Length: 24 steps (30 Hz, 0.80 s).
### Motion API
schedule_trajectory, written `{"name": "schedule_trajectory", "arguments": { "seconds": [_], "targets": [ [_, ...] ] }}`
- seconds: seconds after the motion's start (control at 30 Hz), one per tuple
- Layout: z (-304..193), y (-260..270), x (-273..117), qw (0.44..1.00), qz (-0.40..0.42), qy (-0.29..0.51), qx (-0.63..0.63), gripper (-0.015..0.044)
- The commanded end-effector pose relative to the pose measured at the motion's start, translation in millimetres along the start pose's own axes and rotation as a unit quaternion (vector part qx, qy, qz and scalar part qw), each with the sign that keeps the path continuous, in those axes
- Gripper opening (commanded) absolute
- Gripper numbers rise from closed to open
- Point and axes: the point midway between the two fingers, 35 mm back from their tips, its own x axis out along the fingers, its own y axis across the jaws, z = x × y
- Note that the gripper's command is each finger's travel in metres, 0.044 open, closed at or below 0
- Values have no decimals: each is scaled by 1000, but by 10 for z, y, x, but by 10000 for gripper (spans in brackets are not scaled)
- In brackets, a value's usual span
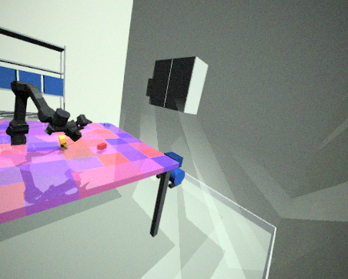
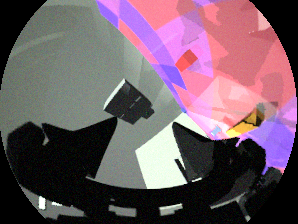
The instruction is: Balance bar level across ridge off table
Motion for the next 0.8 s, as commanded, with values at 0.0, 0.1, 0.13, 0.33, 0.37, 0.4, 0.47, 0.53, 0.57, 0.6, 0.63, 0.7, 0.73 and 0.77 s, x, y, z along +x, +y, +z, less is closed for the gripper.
{"name": "schedule_trajectory", "arguments": {
  "seconds": [0.0,0.1,0.13,0.33,0.37,0.4,0.47,0.53,0.57,0.6,0.63,0.7,0.73,0.77],
  "targets": [
    [0,-1,5,1000,0,-1,-2,374],
    [1,-21,68,1000,-4,-9,-28,315],
    [1,-30,95,999,-6,-13,-39,315],
    [0,-97,251,994,-21,-34,-106,315],
    [-1,-109,276,992,-24,-37,-117,315],
    [-1,-123,301,991,-27,-41,-128,315],
    [-3,-150,349,987,-34,-47,-151,315],
    [-6,-180,396,983,-42,-53,-173,315],
    [-7,-195,419,980,-46,-56,-185,315],
    [-8,-211,442,978,-50,-59,-196,315],
    [-10,-228,464,975,-55,-62,-207,315],
    [-14,-261,508,969,-64,-67,-230,315],
    [-16,-279,529,965,-69,-69,-241,315],
    [-18,-297,550,962,-74,-71,-253,315]
  ]
}}
